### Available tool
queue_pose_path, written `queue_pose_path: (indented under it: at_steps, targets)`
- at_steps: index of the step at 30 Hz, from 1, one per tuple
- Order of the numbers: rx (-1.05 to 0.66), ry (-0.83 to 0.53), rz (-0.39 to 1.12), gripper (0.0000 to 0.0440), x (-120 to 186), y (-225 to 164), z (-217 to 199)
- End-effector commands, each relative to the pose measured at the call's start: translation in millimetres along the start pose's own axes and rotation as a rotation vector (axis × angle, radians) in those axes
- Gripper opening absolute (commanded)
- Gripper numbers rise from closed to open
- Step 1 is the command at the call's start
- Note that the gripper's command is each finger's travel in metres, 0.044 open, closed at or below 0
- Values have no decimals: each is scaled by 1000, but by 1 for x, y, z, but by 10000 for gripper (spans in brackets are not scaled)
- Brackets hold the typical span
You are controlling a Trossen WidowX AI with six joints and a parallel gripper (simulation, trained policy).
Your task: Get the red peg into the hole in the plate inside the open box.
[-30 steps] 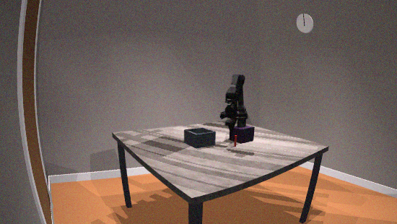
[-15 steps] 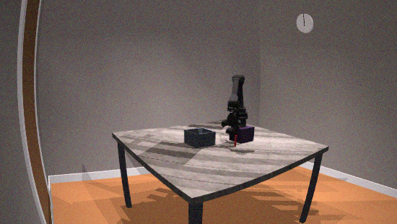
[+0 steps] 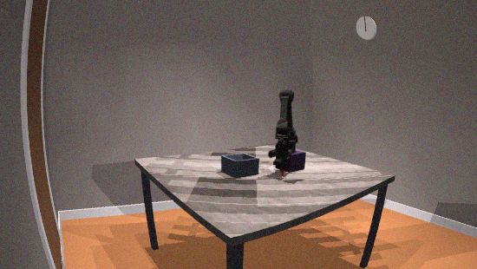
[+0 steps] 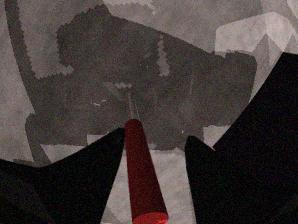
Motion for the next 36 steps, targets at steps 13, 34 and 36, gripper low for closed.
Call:
queue_pose_path:
  at_steps: [13, 34, 36]
  targets:
    - [47, 31, -16, 0, 15, 9, -2]
    - [176, 119, -173, 0, 86, 50, -3]
    - [185, 126, -186, 0, 94, 56, -2]
Point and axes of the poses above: the point midway between the two fingers, 35 mm back from their tips, its own x axis back along the fingers, its own z axis across the jaws, y = z × x, the point moved 2 cm from there along x, back along the fingers, and after that the axes turned 10 degrees about x, right-handed, at the moved point
